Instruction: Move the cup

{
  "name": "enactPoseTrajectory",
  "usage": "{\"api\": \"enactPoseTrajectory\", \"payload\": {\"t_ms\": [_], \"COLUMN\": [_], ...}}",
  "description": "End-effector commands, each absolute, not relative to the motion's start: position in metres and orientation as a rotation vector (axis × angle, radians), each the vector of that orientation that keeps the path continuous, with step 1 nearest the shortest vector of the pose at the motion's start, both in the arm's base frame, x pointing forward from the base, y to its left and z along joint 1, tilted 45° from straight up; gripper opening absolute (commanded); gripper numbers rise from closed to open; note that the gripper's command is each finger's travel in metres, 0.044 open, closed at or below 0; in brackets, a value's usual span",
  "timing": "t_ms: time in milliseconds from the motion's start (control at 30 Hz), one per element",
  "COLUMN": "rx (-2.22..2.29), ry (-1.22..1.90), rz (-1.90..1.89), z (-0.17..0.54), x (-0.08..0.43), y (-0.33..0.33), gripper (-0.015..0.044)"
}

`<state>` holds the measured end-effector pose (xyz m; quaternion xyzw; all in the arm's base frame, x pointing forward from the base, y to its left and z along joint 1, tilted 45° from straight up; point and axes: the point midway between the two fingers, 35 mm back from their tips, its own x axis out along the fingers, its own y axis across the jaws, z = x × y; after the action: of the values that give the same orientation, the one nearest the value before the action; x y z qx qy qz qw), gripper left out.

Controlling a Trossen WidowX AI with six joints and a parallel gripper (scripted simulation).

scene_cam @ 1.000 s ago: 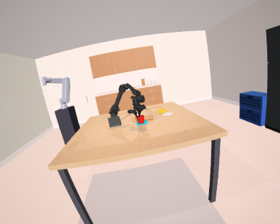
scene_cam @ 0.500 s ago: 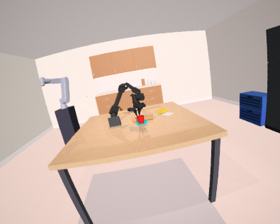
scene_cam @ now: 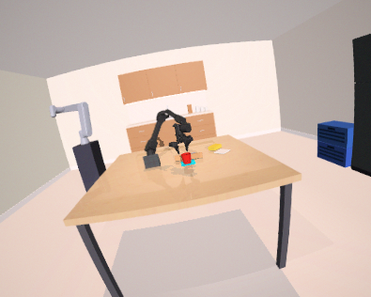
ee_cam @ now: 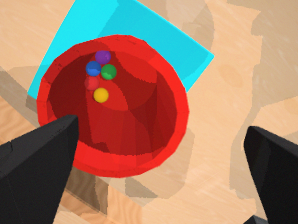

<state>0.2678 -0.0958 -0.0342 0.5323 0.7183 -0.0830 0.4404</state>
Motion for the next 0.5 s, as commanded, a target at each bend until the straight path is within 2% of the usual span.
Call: {"api": "enactPoseTrajectory", "payload": {"t_ms": [0, 467], "rx": [1.320, 1.315], "ry": [1.785, 1.787], "rz": [-0.207, -0.206], "z": [-0.031, 0.000], "x": [0.268, 0.273], "y": [-0.099, -0.131], "gripper": [0.0440, 0.0440]}}
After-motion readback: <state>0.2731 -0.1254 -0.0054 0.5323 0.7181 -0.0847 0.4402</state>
